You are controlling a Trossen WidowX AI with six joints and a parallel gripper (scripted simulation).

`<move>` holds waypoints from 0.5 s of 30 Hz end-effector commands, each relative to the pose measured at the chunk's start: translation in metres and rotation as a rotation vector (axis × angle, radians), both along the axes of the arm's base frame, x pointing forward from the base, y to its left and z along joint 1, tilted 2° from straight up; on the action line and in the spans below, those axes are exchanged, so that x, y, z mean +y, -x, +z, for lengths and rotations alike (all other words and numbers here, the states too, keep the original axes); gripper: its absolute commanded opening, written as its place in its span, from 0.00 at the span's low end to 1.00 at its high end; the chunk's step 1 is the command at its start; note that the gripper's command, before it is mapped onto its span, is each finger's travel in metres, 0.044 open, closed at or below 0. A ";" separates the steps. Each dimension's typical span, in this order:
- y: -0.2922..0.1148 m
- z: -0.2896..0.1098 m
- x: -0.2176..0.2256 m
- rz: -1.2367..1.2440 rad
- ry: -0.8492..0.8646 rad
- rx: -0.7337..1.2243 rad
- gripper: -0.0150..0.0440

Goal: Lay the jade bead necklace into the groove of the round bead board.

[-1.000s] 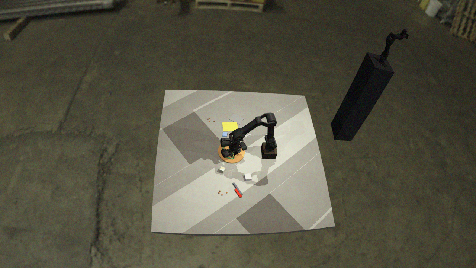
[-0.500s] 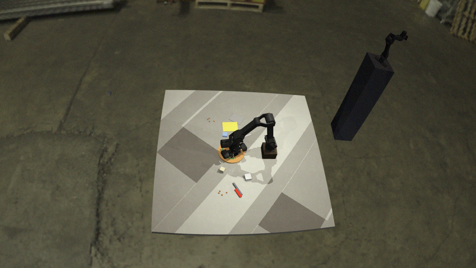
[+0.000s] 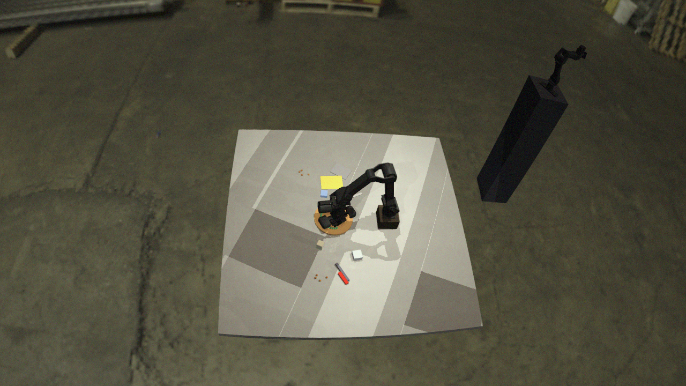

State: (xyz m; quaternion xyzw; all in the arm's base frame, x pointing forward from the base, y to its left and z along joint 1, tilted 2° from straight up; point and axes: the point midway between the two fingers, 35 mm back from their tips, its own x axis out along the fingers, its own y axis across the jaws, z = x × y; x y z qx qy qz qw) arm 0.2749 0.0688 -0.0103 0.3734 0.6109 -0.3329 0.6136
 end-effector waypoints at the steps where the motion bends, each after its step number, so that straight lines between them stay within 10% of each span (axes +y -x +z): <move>1: 0.000 0.000 0.000 0.000 0.000 -0.001 0.25; 15: 0.002 0.006 -0.001 -0.003 0.002 0.006 0.25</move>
